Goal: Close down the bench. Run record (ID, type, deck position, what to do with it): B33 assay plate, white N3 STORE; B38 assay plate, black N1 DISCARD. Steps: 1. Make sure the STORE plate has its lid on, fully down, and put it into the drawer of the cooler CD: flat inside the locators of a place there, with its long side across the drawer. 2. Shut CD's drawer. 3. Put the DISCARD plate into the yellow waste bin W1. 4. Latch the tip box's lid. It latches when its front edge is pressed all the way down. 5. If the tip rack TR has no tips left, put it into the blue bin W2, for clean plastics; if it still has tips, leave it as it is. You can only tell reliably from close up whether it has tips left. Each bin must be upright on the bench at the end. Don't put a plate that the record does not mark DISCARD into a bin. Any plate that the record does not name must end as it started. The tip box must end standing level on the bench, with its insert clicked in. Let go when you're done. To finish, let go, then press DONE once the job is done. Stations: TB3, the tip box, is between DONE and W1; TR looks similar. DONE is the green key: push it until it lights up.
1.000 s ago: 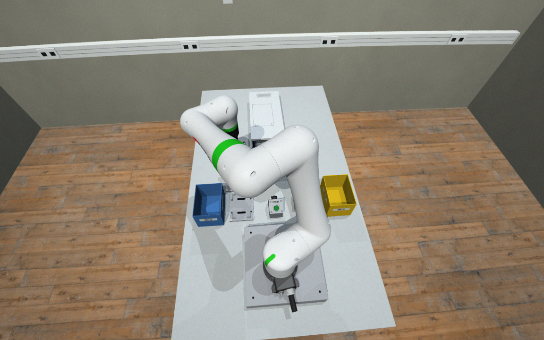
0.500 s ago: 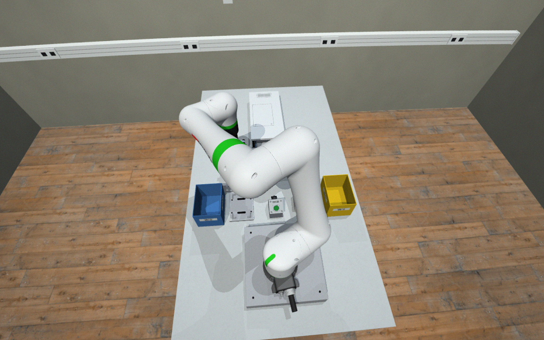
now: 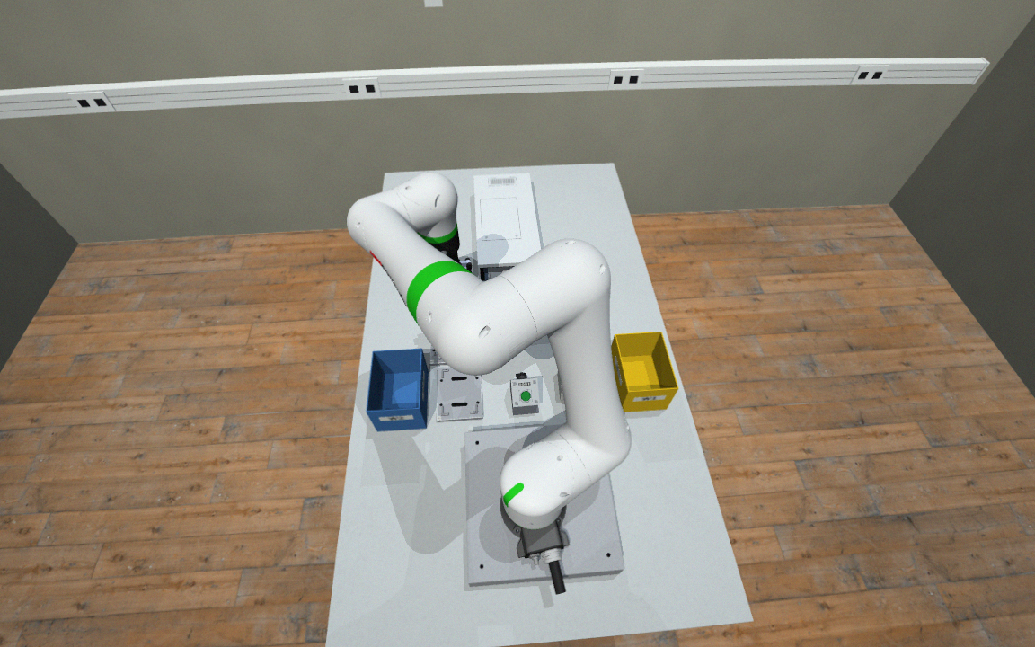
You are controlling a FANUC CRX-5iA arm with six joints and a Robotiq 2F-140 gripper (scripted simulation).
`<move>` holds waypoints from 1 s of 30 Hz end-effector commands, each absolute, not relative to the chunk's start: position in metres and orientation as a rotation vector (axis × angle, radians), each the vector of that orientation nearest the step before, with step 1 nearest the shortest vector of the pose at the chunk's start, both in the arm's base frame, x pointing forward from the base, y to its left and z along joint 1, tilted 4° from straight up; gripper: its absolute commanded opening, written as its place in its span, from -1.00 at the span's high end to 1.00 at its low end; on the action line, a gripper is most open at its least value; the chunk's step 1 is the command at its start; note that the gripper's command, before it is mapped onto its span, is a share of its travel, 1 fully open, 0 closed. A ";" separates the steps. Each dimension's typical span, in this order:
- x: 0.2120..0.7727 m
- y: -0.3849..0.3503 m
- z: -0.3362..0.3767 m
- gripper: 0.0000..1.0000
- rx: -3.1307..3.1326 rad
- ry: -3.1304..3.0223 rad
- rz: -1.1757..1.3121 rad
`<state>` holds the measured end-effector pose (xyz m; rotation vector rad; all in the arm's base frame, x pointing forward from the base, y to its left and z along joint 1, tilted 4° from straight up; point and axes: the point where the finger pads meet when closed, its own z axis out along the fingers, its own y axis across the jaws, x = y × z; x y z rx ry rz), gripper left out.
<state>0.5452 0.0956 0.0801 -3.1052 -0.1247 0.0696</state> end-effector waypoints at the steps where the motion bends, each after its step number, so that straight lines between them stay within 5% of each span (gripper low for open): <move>1: 0.550 0.086 0.080 0.80 -3.076 -0.346 0.067; 30: 0.580 0.020 0.076 0.80 -2.607 -1.642 0.030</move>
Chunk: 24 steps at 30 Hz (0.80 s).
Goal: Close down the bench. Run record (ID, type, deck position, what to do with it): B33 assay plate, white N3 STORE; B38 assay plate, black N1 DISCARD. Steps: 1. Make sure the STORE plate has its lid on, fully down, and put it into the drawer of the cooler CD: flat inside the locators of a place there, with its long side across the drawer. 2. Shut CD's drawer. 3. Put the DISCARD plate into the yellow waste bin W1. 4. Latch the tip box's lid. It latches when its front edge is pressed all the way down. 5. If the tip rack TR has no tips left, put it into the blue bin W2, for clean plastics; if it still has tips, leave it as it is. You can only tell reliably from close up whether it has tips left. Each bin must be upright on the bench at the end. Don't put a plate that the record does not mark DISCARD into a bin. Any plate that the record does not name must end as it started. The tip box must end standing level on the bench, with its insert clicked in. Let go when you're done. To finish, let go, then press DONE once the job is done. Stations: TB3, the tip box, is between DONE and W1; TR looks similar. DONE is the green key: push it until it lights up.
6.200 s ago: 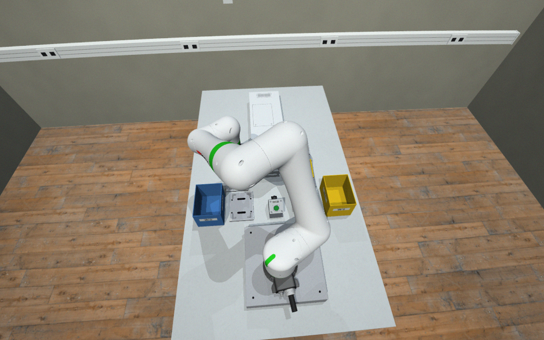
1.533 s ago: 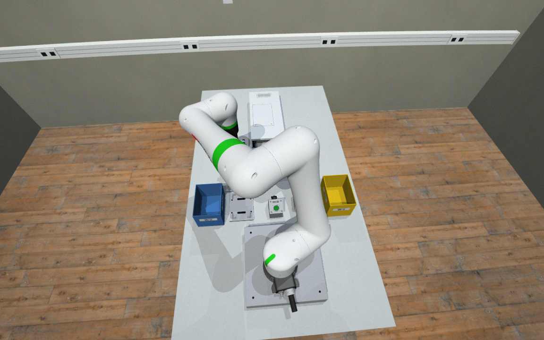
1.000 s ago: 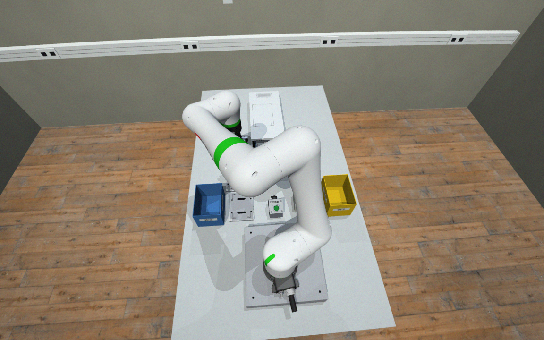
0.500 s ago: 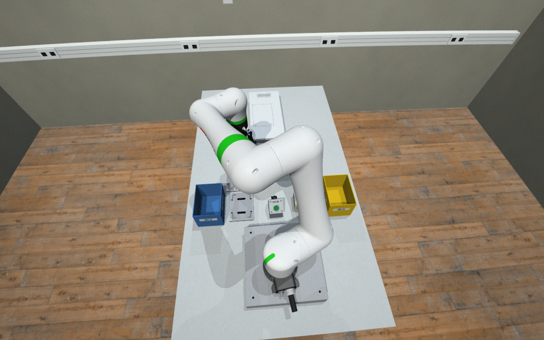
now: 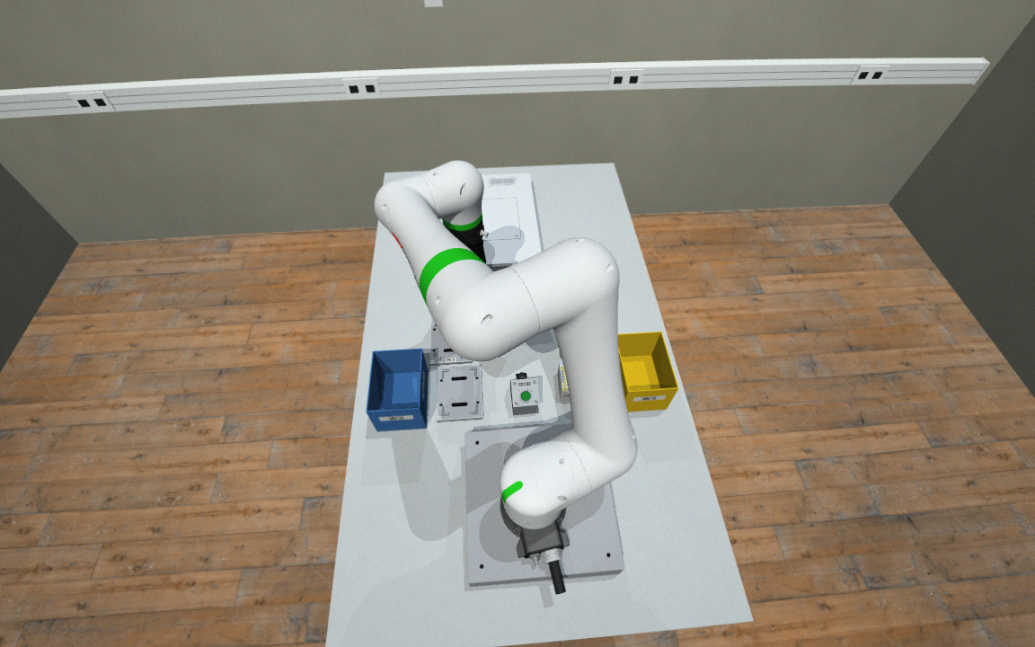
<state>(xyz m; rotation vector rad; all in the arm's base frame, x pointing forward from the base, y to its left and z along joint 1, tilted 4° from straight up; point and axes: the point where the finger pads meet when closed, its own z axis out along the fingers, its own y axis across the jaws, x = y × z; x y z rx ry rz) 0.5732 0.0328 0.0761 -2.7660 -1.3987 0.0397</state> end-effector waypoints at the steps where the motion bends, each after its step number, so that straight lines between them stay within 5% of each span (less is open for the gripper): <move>1: 0.581 0.018 0.076 0.80 -2.579 -1.685 0.028; 24: 0.601 -0.029 0.073 0.80 -2.326 -2.018 0.015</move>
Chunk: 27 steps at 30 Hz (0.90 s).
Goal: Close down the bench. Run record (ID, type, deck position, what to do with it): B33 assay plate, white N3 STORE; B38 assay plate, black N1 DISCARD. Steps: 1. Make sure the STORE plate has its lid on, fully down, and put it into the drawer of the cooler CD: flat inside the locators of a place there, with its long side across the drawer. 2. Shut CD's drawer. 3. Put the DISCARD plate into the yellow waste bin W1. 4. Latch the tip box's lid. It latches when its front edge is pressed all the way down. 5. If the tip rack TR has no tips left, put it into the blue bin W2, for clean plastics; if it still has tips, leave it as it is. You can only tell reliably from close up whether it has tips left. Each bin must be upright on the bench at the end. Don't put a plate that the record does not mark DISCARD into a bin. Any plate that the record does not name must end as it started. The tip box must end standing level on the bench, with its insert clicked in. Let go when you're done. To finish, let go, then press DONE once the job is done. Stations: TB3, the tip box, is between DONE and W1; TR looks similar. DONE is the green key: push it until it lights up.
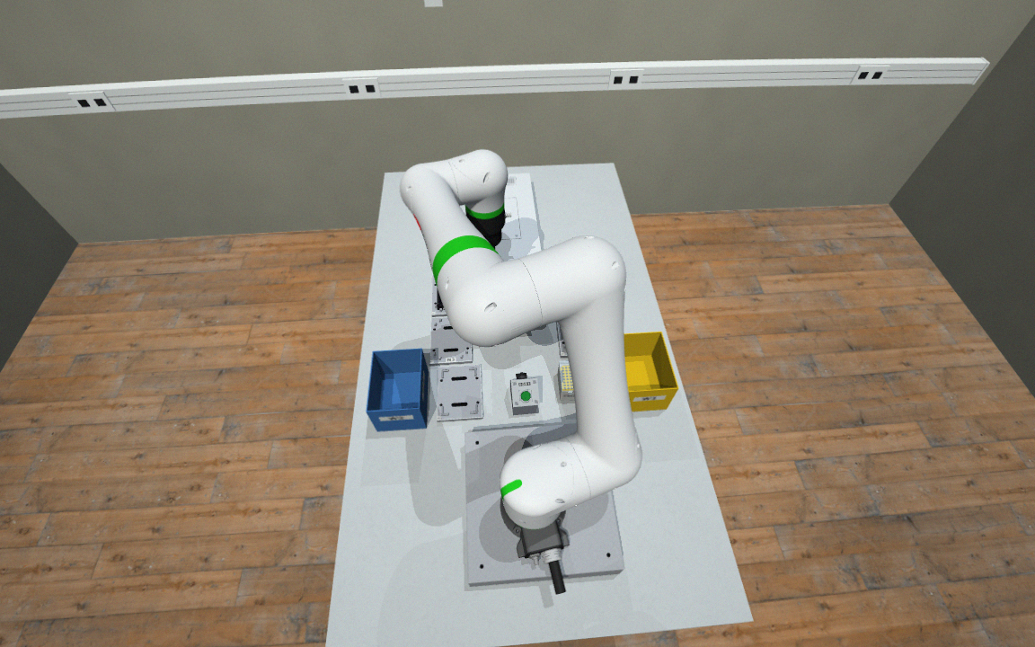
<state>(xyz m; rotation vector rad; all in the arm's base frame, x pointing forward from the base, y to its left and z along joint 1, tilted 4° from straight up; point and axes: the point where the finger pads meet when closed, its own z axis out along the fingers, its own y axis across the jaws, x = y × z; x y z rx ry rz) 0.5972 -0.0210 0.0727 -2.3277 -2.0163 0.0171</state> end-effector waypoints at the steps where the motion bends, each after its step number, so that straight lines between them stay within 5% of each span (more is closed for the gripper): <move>1: 0.602 -0.031 0.073 0.80 -2.326 -2.018 0.015; 27: 0.628 -0.089 0.070 0.80 -2.326 -2.018 0.016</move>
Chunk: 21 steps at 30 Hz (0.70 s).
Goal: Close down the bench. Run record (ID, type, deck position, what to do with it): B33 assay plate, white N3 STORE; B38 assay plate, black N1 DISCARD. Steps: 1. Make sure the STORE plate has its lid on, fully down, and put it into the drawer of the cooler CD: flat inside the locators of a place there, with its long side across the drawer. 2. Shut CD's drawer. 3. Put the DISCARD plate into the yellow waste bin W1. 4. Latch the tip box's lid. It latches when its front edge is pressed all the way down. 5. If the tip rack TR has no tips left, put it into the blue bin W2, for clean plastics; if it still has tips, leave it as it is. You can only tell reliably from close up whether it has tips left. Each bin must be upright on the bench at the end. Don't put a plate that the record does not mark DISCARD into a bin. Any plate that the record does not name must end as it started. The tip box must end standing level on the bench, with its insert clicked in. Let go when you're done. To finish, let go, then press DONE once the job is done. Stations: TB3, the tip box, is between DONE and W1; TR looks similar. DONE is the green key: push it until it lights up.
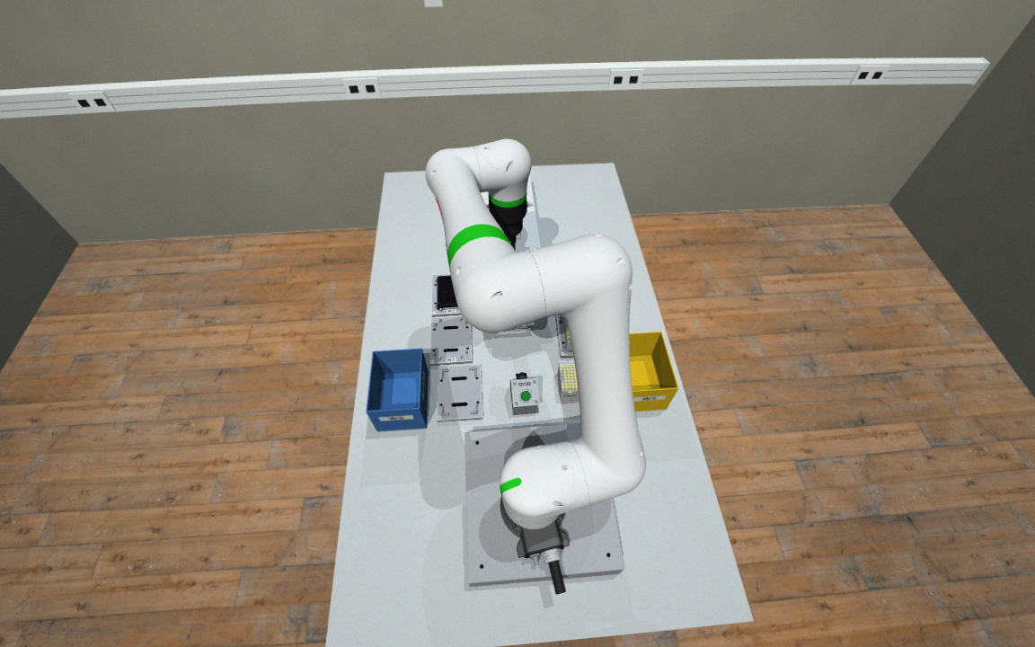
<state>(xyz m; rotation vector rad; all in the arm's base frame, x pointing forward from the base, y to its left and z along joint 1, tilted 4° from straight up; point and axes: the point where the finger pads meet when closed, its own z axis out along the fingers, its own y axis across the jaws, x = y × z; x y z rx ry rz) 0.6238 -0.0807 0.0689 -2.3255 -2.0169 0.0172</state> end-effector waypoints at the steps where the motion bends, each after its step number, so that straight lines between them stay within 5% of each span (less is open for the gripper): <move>1: 0.629 -0.092 0.069 0.80 -2.326 -2.018 0.016; 21: 0.631 -0.096 0.065 0.80 -2.326 -2.018 0.016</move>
